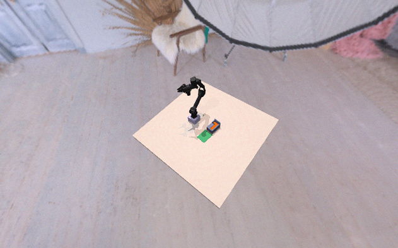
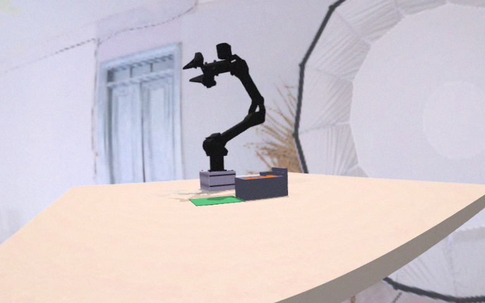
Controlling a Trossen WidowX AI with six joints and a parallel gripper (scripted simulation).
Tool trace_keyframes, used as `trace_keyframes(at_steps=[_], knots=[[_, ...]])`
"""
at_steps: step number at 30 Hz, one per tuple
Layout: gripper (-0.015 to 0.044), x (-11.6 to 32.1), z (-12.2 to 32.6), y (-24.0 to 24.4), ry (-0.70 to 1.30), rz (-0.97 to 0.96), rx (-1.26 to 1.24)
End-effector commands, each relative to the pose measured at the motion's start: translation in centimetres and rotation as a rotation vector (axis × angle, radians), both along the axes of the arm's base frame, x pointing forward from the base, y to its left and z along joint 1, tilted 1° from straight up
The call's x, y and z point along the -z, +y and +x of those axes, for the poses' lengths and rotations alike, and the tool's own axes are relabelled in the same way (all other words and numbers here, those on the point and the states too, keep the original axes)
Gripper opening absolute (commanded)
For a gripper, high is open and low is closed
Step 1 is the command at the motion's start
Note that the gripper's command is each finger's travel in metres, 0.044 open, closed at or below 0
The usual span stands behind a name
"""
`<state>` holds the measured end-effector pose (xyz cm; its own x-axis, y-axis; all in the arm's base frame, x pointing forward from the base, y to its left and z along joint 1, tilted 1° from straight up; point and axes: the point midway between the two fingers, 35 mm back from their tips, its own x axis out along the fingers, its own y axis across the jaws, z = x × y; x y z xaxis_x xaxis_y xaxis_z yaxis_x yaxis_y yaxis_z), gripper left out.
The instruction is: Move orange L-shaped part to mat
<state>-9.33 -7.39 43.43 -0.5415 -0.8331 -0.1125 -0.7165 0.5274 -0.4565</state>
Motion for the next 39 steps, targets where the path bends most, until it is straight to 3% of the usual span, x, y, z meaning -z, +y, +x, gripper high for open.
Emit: trace_keyframes(at_steps=[1, 5, 9, 15, 23, 31, 39], knots=[[0.0374, 0.0, 0.1, -0.3, -0.011, -0.001, -0.010], [0.0269, 0.7, 2.4, -3.6, -0.141, -0.003, -0.133], [0.0180, 2.6, 7.8, -8.4, -0.392, 0.048, -0.324], [0.0180, 5.5, 15.4, -11.4, -0.676, 0.182, -0.468], [0.0180, 9.7, 24.5, -10.9, -0.972, 0.409, -0.511], [0.0180, 14.7, 32.4, -6.0, -1.155, 0.681, -0.445], [0.0180, 20.5, 37.8, 1.5, -1.215, 0.923, -0.254]])
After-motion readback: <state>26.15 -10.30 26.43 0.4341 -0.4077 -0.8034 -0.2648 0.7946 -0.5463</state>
